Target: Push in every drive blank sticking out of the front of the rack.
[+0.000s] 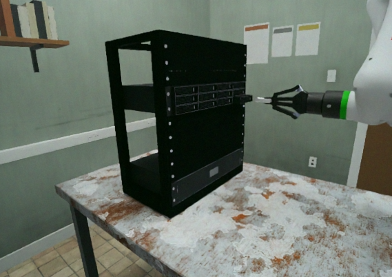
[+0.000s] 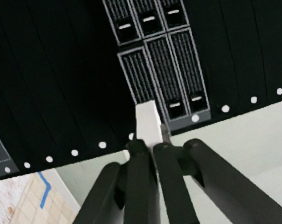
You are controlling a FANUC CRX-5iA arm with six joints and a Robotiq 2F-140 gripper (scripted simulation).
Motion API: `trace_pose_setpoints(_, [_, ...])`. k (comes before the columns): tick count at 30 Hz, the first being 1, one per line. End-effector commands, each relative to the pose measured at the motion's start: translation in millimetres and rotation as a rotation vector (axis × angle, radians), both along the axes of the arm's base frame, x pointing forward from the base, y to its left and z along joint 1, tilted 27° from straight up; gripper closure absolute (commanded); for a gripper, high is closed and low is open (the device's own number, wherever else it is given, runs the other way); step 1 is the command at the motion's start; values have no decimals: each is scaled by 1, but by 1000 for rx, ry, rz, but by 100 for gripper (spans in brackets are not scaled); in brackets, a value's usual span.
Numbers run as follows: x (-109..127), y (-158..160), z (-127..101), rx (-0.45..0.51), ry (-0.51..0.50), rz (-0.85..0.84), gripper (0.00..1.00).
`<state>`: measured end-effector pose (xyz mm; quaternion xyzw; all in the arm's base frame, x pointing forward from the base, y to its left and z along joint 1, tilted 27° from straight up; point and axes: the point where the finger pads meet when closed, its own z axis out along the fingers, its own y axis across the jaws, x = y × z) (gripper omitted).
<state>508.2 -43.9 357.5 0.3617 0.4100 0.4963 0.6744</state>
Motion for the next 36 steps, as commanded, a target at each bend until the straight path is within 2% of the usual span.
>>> trace_pose_setpoints(1, [9,-1,5,0,-1,0,90])
trace_pose_setpoints(7, [33,-3,15,0,-1,0,90])
trace_pose_setpoints(36, [34,-3,15,0,-1,0,90])
